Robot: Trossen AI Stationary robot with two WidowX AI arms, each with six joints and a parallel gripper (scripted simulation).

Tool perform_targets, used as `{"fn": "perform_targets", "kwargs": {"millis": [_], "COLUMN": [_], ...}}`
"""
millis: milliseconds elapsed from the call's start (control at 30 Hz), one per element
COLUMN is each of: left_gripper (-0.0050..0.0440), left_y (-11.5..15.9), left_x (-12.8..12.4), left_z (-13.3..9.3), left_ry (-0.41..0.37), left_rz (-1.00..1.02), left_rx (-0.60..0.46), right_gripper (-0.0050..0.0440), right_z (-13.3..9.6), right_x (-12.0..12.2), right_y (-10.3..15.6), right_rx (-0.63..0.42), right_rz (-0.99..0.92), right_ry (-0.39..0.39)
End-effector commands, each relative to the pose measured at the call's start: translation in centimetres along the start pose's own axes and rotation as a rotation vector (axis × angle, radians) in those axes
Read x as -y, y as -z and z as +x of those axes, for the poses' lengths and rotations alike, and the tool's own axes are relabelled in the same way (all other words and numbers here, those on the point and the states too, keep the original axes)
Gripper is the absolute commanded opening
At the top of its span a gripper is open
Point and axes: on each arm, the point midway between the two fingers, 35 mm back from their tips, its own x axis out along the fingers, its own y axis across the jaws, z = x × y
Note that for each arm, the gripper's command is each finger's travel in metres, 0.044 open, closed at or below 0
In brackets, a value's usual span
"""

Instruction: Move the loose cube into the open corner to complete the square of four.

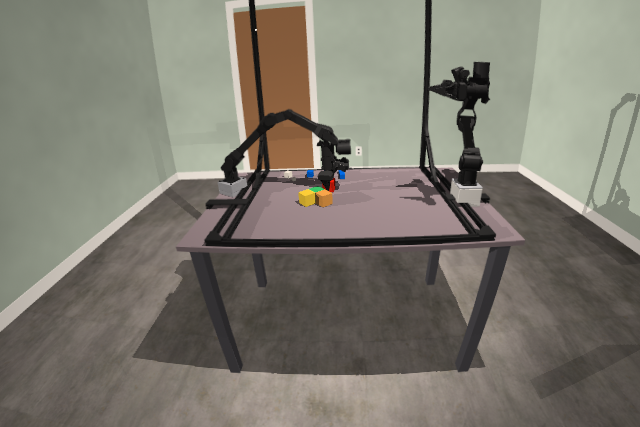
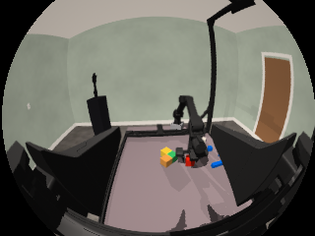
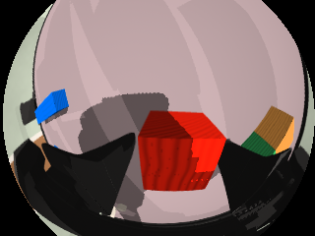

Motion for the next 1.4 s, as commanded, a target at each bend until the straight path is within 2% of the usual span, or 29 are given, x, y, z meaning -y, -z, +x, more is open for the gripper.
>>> {"fn": "perform_targets", "kwargs": {"millis": [0,33,100,567,833,867,1133,1233,1367], "left_gripper": [0.04,0.04,0.04,0.04,0.04,0.04,0.04,0.04,0.04], "left_y": [0.0,0.0,0.0,0.0,0.0,0.0,0.0,0.0,0.0], "left_x": [0.1,0.1,0.1,0.1,0.1,0.1,0.1,0.1,0.1], "left_z": [0.0,0.0,0.0,0.0,0.0,0.0,0.0,0.0,0.0], "left_ry": [0.002,0.002,0.002,0.002,0.002,0.002,0.002,0.002,0.002], "left_rz": [-0.003,-0.003,-0.003,-0.003,-0.003,-0.003,-0.003,-0.003,-0.003], "left_rx": [0.0,0.0,0.0,0.0,0.0,0.0,0.0,0.0,0.0], "right_gripper": [0.0324,0.03,0.03,0.0206,0.0206,0.0182,0.0,0.0,0.0], "right_z": [0.6,0.6,0.6,0.6,0.6,0.5,-4.4,-5.0,-7.3], "right_x": [0.1,0.1,0.1,0.1,0.1,0.1,0.0,0.0,0.0], "right_y": [0.3,0.3,0.3,0.3,0.3,0.3,0.0,0.0,0.2], "right_rx": [-0.012,-0.012,-0.012,-0.012,-0.012,-0.012,-0.012,-0.012,-0.012], "right_rz": [-0.005,-0.005,-0.005,-0.005,-0.005,-0.005,-0.005,-0.005,-0.005], "right_ry": [0.005,0.005,0.005,0.005,0.005,0.005,0.005,0.005,0.005]}}
